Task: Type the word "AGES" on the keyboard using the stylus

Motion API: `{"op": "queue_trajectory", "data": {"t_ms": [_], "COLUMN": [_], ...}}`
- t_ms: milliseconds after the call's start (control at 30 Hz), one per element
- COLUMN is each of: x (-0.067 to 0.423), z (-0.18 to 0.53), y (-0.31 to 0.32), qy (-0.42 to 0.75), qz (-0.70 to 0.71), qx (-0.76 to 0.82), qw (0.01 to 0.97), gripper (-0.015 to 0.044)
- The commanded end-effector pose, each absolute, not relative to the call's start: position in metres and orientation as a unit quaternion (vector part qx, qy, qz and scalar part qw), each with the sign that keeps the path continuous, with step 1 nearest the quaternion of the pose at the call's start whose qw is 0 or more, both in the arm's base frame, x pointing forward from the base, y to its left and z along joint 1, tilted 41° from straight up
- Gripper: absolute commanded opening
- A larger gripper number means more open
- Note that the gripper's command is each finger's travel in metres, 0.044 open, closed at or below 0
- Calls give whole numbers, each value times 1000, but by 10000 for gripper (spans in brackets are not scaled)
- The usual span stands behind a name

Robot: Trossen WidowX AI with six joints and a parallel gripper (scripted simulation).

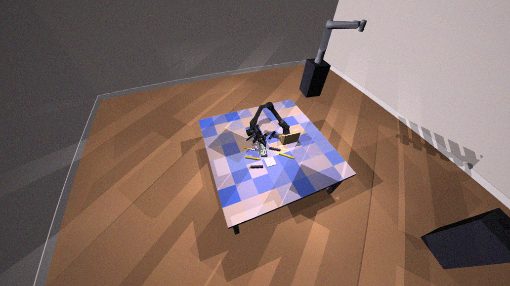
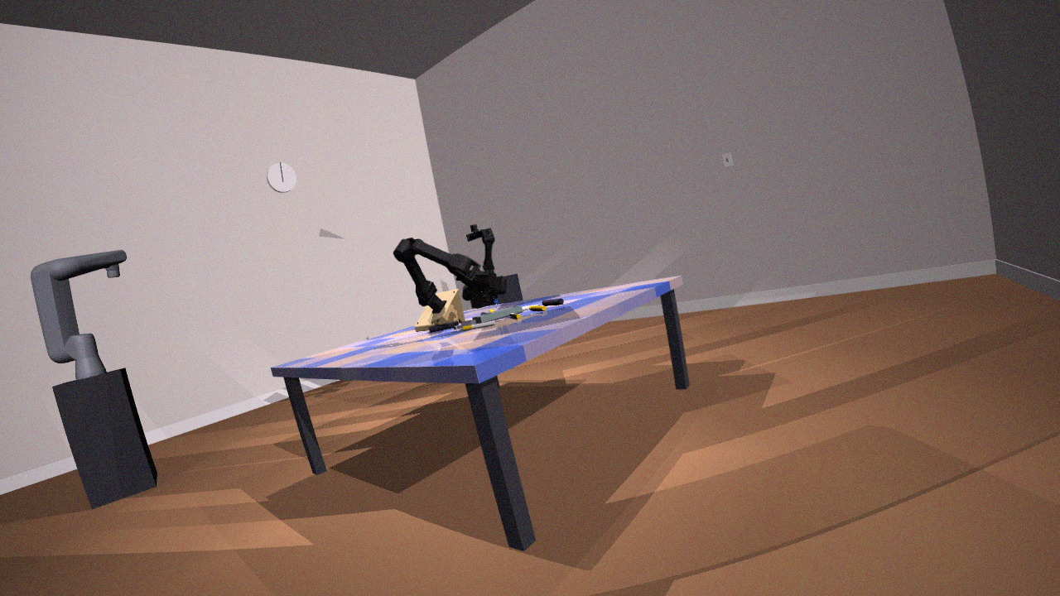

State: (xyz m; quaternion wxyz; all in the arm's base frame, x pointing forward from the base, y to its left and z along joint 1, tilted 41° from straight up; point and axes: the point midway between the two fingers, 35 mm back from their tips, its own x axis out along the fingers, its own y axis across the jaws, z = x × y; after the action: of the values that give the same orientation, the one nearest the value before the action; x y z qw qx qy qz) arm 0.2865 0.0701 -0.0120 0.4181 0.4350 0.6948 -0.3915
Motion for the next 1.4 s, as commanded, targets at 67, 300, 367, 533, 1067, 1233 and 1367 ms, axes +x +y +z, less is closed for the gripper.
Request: {"op": "queue_trajectory", "data": {"t_ms": [67,300,367,533,1067,1233,1367], "x": [286,286,286,286,287,287,287], "z": [-15,-19,-19,-20,-25,-26,-25], "y": [68,65,64,63,59,58,59], "qy": [696,696,696,696,696,696,696], "qz": [-391,-391,-391,-391,-391,-391,-391], "qx": [433,433,433,433,432,432,432], "qw": [420,420,420,420,420,420,420], "gripper": [81,81,81,81,81,81,81]}}
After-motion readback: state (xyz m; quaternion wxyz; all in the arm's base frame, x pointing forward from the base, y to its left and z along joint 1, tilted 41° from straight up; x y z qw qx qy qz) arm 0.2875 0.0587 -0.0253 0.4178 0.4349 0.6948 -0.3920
